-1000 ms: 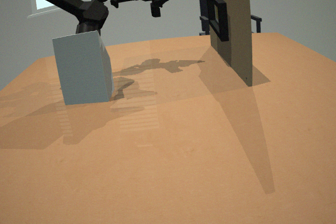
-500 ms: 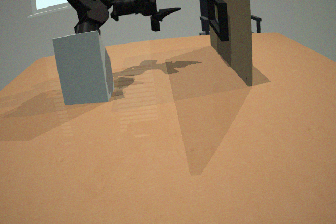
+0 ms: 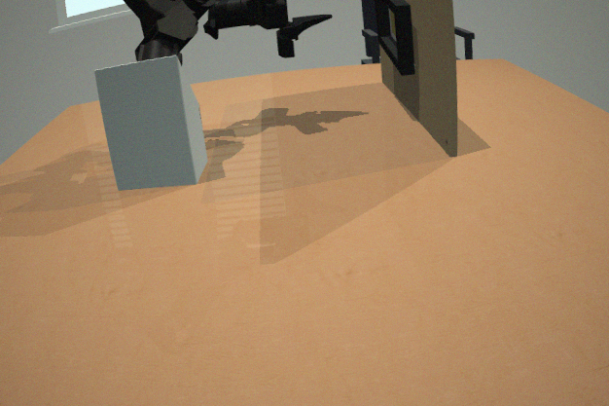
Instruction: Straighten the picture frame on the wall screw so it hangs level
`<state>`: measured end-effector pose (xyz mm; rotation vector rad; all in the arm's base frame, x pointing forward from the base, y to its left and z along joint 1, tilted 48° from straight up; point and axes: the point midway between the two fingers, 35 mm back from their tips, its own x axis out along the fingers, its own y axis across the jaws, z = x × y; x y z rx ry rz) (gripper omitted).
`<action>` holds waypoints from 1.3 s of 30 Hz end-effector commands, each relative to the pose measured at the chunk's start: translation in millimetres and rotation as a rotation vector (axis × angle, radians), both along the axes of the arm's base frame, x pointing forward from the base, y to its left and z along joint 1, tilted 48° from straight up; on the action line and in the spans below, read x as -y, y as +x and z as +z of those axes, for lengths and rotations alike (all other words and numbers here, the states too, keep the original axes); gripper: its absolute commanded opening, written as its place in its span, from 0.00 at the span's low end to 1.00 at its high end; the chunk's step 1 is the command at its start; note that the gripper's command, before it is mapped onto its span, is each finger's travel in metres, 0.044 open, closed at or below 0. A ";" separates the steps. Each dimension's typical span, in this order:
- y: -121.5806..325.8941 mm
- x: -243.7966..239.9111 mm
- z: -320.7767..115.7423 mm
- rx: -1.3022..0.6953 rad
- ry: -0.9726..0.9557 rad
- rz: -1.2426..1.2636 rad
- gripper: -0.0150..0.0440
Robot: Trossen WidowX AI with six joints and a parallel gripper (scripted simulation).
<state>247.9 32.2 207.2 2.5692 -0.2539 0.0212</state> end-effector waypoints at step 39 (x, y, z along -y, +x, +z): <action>88.5 17.4 7.4 0.007 -0.002 -0.002 0.69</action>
